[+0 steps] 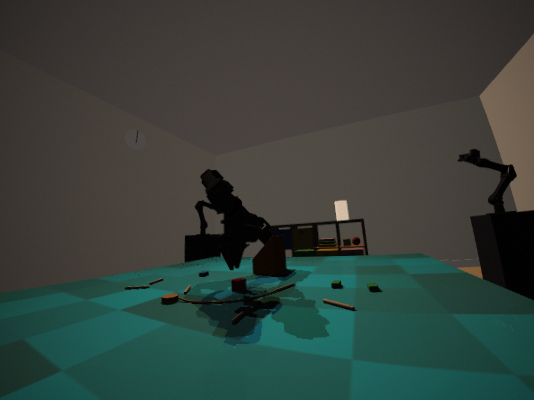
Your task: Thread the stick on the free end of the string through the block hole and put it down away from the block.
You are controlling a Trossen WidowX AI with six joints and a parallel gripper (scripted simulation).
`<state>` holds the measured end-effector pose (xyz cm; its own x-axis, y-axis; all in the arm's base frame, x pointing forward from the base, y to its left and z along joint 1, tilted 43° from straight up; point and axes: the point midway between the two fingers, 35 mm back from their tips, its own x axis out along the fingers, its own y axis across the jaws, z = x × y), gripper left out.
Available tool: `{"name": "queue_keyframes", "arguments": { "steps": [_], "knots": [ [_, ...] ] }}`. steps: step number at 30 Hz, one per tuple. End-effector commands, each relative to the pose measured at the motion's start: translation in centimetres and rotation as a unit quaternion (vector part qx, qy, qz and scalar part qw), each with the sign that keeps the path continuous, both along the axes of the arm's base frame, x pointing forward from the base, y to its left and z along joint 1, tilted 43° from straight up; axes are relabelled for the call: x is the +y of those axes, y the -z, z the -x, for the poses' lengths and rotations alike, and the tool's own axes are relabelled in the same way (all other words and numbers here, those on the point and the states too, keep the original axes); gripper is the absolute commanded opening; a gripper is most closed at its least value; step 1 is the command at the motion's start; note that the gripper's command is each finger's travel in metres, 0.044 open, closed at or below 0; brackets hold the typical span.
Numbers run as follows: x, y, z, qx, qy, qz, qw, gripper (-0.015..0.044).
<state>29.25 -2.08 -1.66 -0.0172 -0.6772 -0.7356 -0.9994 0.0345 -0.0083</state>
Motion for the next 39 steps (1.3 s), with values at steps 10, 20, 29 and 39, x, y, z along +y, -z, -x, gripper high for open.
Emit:
{"name": "queue_keyframes", "arguments": {
  "steps": [10,20,29,39],
  "knots": [
    [0.0,0.0,0.0,0.0,0.0,0.0,1.0,0.0],
    [3.9,3.3,0.4,0.159,-0.176,-0.01,0.972,0.0131],
    [9.4,8.5,2.8,0.39,-0.424,-0.012,0.817,0.0368],
    [9.4,8.5,2.8,0.39,-0.424,-0.012,0.817,0.0335]
  ]
}}
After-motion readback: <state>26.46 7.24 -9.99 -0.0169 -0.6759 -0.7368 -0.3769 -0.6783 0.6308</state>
